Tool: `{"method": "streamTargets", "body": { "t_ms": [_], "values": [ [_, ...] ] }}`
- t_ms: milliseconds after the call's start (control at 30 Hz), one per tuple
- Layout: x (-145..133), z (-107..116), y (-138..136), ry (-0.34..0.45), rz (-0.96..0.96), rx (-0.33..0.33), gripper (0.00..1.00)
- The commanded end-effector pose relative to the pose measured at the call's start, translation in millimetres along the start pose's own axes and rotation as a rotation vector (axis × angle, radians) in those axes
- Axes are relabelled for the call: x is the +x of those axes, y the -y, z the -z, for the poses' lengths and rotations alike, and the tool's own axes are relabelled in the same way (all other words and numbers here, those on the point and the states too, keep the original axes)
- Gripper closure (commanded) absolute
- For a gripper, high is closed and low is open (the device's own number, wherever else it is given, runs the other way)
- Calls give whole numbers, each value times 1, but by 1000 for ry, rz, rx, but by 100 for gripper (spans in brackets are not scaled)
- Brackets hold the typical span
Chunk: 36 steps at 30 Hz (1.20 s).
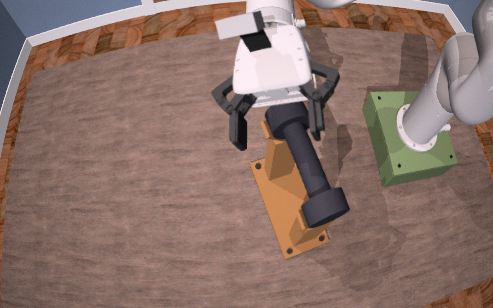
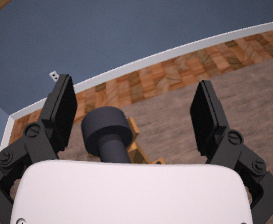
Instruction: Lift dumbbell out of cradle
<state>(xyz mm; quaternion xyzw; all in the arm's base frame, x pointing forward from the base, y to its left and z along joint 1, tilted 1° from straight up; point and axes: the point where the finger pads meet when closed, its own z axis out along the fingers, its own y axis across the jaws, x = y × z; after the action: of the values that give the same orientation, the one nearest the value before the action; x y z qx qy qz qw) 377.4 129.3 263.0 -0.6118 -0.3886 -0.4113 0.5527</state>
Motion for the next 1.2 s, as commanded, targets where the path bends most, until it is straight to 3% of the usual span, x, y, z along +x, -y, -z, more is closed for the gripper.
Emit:
{"method": "streamTargets", "body": {
  "t_ms": [0, 167, 233, 333, 400, 433, 467, 500, 600, 633, 667, 700, 767, 800, 833, 867, 933, 967, 1000, 1033, 1167],
  "values": [
    [1, 0, 0, 0, 3, 0, 0],
    [0, 1, 1, 42, 20, -2, 0],
    [-1, 3, 3, 125, 54, -8, 0],
    [-6, 5, 9, 322, 128, -11, 0],
    [-6, 5, 9, 343, 136, -11, 0],
    [-8, 5, 12, 429, 168, -13, 0],
    [-8, 5, 12, 436, 171, -13, 0],
    [-11, 5, 16, 510, 196, -11, 0],
    [-11, 5, 16, 534, 203, -11, 0],
    [-14, 5, 19, 636, 239, -12, 0],
    [-14, 5, 19, 636, 239, -12, 0],
    [-16, 6, 22, 729, 275, -14, 0],
    [-16, 6, 22, 737, 277, -14, 0],
    [-18, 7, 25, 835, 316, -17, 0],
    [-18, 7, 25, 836, 316, -17, 0],
    [-20, 8, 28, 907, 343, -17, 0],
    [-20, 8, 28, 932, 350, -18, 0],
    [-22, 9, 31, 1020, 383, -19, 0],
    [-22, 9, 31, 1021, 383, -19, 0],
    [-24, 9, 33, 1092, 413, -22, 0],
    [-24, 9, 33, 1105, 416, -22, 0]
  ]
}}
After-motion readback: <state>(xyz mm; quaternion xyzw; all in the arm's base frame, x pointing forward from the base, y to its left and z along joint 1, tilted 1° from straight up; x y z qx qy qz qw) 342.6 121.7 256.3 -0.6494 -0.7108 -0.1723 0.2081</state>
